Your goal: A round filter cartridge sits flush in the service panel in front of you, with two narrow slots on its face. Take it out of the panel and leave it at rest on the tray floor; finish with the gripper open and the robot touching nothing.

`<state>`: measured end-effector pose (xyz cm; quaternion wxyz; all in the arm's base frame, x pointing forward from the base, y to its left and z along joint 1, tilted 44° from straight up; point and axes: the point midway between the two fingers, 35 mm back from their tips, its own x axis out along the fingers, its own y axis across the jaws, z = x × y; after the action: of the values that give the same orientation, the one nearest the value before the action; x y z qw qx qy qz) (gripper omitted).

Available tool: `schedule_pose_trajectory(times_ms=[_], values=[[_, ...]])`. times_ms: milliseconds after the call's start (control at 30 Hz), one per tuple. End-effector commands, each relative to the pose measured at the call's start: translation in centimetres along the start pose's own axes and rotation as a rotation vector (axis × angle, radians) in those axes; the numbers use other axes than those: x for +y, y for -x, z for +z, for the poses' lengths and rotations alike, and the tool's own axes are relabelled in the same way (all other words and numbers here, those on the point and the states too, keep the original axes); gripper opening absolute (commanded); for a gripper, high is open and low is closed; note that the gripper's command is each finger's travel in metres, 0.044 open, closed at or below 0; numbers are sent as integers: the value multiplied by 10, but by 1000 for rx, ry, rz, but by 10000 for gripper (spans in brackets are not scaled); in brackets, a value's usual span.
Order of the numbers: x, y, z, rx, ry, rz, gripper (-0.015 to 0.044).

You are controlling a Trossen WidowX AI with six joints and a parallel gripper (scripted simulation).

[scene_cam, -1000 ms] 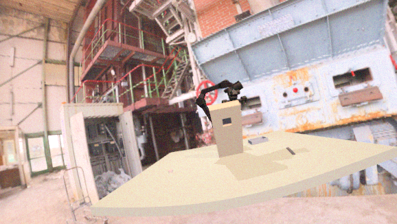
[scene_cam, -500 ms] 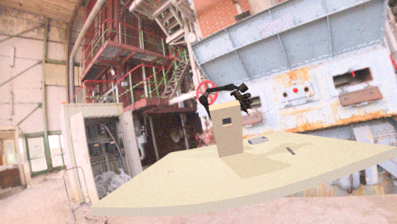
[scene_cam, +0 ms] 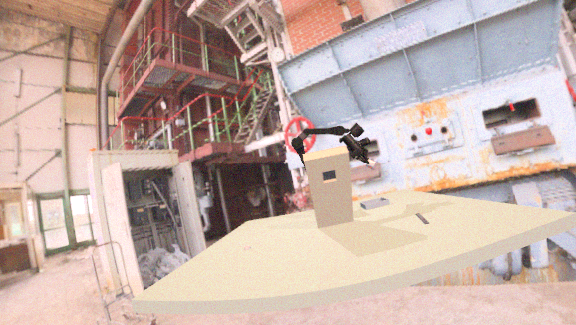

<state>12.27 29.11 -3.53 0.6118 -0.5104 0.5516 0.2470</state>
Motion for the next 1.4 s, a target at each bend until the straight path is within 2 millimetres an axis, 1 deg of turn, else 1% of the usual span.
schedule_pose_trajectory(times_ms=[0, 200, 400, 533, 633, 800, 867, 1067, 1367], values=[[9, -4, -2, 0, 30, 19, 0], [55, -29, -20, -7, 154, 97, 0], [95, -53, -46, -8, 290, 172, 0], [117, -67, -67, -7, 384, 220, 0], [129, -76, -81, -6, 438, 251, 0], [151, -91, -113, 1, 528, 312, 0], [156, -95, -121, 4, 551, 327, 0], [157, -98, -123, 4, 554, 329, 0], [159, -133, -142, 5, 554, 330, 0]])
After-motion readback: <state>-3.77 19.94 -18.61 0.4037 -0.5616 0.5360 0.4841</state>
